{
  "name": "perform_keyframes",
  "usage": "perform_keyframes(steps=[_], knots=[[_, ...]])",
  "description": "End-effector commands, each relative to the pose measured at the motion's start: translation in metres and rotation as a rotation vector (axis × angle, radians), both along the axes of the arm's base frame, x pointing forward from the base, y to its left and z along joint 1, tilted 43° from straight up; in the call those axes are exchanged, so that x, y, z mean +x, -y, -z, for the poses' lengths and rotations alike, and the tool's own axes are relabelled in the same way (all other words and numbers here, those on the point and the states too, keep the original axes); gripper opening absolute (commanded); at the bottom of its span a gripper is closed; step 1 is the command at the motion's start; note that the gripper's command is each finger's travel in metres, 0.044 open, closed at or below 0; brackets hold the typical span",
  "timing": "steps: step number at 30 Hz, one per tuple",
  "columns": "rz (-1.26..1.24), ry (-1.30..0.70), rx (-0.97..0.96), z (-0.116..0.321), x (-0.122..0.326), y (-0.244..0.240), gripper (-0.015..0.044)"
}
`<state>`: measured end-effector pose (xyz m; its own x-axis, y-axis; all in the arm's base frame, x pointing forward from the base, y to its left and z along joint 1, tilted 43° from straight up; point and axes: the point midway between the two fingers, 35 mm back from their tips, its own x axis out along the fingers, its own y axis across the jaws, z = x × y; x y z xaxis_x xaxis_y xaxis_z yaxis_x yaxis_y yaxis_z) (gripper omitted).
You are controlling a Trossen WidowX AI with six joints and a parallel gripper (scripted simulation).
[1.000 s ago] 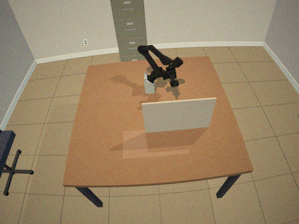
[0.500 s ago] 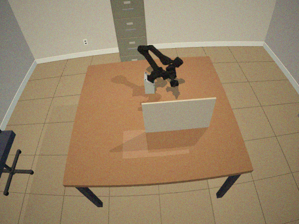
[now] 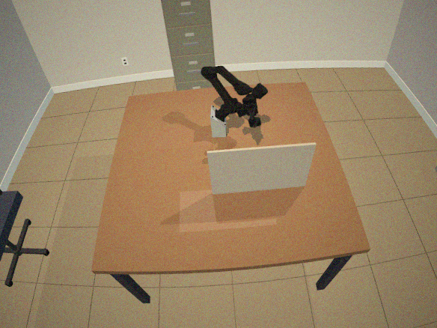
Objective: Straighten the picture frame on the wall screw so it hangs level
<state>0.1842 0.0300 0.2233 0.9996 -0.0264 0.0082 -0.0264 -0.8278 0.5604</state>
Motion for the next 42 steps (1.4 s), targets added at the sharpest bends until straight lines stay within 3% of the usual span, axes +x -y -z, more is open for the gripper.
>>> perform_keyframes(steps=[1, 25, 42], knots=[[-0.003, 0.007, 0.012, -0.003, -0.001, 0.001, 0.0260], [-0.003, 0.007, 0.012, -0.003, -0.001, 0.001, 0.0260], [-0.044, 0.056, -0.082, 0.020, 0.072, -0.028, 0.0260]])
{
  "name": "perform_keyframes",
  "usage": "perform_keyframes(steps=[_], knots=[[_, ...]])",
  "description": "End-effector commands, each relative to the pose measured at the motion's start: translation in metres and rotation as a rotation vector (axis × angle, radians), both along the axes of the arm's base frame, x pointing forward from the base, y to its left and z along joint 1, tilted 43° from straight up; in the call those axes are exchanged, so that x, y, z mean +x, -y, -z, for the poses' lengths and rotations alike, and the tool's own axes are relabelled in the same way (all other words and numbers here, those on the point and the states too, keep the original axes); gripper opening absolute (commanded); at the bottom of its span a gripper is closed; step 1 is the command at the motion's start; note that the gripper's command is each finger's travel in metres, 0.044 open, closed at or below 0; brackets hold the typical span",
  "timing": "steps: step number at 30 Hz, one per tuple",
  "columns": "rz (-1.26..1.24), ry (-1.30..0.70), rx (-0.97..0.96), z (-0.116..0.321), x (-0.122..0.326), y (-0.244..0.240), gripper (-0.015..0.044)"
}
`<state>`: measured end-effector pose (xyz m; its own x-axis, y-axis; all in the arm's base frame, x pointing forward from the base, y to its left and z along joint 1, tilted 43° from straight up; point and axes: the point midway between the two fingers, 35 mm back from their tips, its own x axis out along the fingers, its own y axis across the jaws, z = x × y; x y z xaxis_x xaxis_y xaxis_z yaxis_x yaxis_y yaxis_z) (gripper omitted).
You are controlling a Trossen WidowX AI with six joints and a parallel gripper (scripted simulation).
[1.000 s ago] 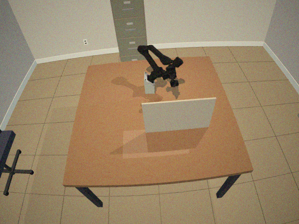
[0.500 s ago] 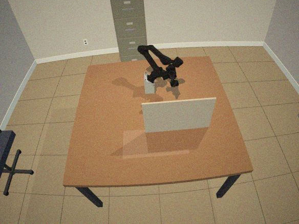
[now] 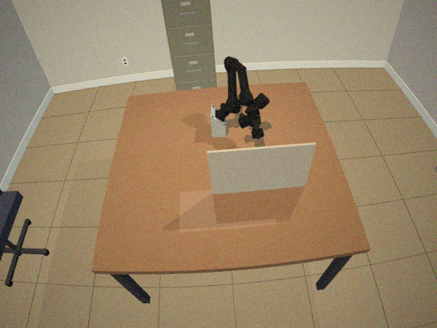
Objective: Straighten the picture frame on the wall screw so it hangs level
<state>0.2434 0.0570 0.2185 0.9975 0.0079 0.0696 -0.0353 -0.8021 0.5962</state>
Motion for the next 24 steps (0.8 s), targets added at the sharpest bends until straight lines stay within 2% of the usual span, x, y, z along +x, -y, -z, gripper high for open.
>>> perform_keyframes(steps=[1, 15, 24], knots=[[-0.010, -0.004, -0.037, 0.015, 0.013, -0.001, 0.0260], [-0.010, -0.004, -0.037, 0.015, 0.018, 0.000, 0.0260], [-0.010, -0.002, -0.037, 0.007, 0.069, -0.003, 0.0260]])
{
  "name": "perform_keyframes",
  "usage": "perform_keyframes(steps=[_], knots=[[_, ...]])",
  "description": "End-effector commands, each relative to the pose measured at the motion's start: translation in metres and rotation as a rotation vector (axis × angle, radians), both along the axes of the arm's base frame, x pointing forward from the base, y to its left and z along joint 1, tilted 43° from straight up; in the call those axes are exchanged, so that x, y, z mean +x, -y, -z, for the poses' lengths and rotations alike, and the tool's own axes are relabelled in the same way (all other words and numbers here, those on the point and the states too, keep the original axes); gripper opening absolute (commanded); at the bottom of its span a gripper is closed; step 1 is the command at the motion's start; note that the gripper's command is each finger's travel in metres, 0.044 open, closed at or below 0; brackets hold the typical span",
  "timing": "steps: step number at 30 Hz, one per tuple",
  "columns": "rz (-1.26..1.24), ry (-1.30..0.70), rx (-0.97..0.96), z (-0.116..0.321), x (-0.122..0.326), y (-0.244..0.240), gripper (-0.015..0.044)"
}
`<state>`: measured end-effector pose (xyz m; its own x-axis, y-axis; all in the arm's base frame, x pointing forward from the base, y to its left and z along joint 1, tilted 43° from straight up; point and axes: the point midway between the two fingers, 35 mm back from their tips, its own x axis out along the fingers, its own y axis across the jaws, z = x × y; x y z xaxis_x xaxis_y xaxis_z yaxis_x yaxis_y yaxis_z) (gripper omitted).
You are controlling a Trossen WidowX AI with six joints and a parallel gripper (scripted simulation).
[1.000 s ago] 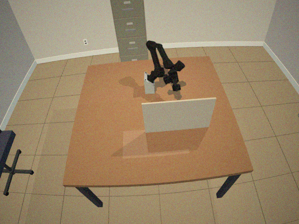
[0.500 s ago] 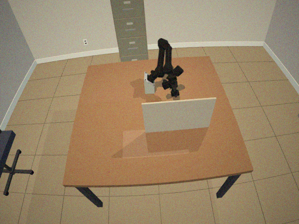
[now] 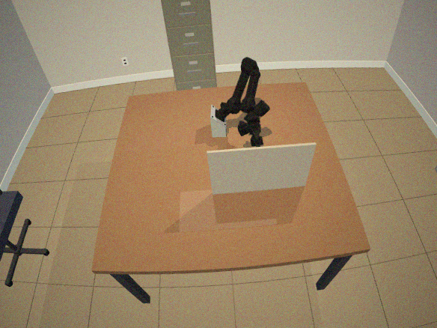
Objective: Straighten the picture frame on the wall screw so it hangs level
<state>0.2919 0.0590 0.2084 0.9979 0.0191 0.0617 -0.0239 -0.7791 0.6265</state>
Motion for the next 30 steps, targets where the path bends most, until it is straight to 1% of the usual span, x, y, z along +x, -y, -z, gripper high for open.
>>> perform_keyframes(steps=[1, 5, 22, 30], knots=[[-0.001, 0.006, 0.001, -0.003, 0.028, -0.001, 0.0260], [-0.001, 0.006, 0.000, 0.000, 0.047, 0.001, 0.0260], [-0.001, 0.006, 0.000, 0.000, 0.047, 0.001, 0.0260], [-0.001, 0.007, 0.000, -0.001, 0.057, 0.000, 0.0260]])
